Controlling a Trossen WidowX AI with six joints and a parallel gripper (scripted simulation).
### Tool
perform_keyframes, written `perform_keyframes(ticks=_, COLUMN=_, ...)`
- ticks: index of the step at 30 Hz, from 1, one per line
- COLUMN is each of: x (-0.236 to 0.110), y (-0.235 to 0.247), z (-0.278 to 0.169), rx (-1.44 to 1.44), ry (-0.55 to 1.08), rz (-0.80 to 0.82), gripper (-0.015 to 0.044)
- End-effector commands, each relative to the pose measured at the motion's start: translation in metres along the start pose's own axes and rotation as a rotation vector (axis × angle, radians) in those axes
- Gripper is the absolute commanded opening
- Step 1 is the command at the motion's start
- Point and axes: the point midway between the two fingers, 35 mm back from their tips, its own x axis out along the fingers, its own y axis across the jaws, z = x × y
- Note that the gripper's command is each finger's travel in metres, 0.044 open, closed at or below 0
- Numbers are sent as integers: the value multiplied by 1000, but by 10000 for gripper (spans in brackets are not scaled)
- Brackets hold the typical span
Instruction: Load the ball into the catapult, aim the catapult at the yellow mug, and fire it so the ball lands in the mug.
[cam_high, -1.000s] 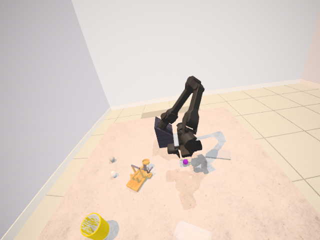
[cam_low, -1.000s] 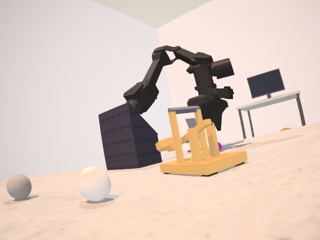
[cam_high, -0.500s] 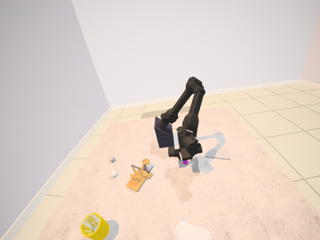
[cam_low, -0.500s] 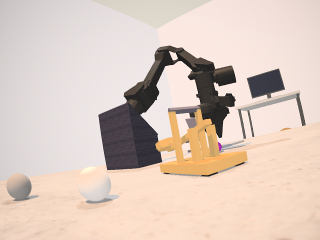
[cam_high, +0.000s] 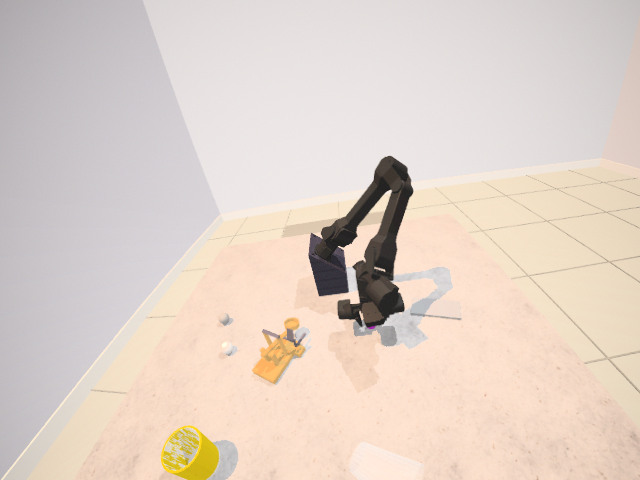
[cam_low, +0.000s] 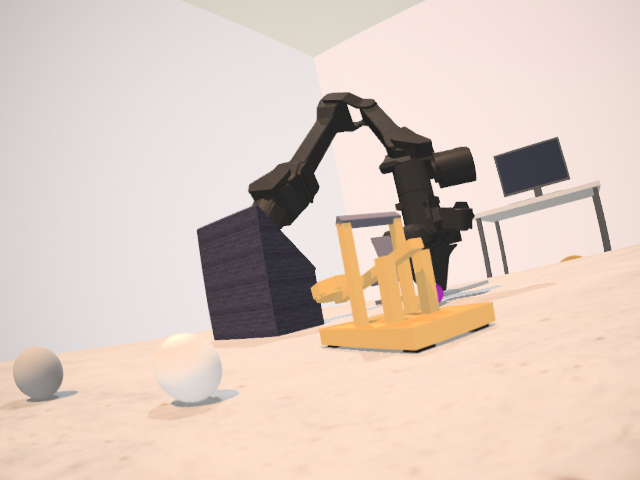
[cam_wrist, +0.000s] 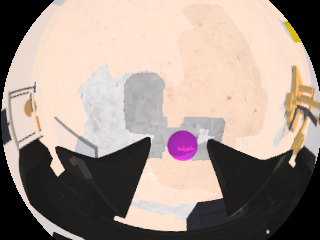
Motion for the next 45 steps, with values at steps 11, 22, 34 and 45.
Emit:
perform_keyframes(ticks=11, x=7, y=-3, z=-4, rx=9, ry=7, rz=-6, gripper=142)
perform_keyframes(ticks=22, x=-1, y=-11, z=6, rx=-26, ry=-47, rz=-24, gripper=0)
perform_keyframes(ticks=34, x=-50, y=-11, z=7, rx=-14, ry=-22, rz=-36, gripper=0)
perform_keyframes(ticks=45, x=-106, y=-4, z=-9, rx=7, ry=4, rz=-21, gripper=0)
